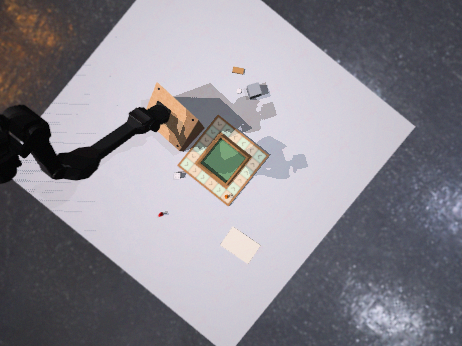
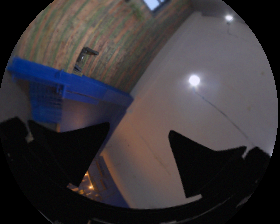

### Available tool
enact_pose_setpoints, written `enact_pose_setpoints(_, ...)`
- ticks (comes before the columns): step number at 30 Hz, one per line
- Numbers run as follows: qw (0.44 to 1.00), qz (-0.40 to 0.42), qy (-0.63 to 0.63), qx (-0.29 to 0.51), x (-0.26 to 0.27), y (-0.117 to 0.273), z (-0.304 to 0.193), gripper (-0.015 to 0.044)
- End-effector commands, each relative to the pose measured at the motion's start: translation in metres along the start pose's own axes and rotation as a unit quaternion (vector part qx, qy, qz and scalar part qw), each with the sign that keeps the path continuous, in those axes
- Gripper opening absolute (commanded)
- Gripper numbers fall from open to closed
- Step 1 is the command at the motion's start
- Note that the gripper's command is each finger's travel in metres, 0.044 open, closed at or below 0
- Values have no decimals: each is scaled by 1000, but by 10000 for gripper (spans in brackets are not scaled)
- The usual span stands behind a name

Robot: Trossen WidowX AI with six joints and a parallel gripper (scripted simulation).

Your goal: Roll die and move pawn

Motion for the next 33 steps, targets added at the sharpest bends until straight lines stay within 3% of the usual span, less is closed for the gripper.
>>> enact_pose_setpoints(1, 1000, -3, 5, 1, -1, 0, 0, 374)
enact_pose_setpoints(5, 993, -59, 97, 28, -31, 11, 8, 275)
enact_pose_setpoints(10, 959, -144, 235, 67, -75, 31, 27, 275)
enact_pose_setpoints(16, 874, -250, 400, 119, -123, 64, 65, 275)
enact_pose_setpoints(23, 721, -366, 560, 180, -163, 111, 126, 275)
enact_pose_setpoints(33, 446, -508, 688, 265, -176, 188, 229, 275)
Point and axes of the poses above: the point midway between the two fingers, 35 mm back from their tips, its own y axis back along the fingers, its own x axis across the jaws, z = x × y, the point moved 8 cm from there along y, back along the fingers, and after that the axes turned 8 degrees about y, right-handed, at the moved point
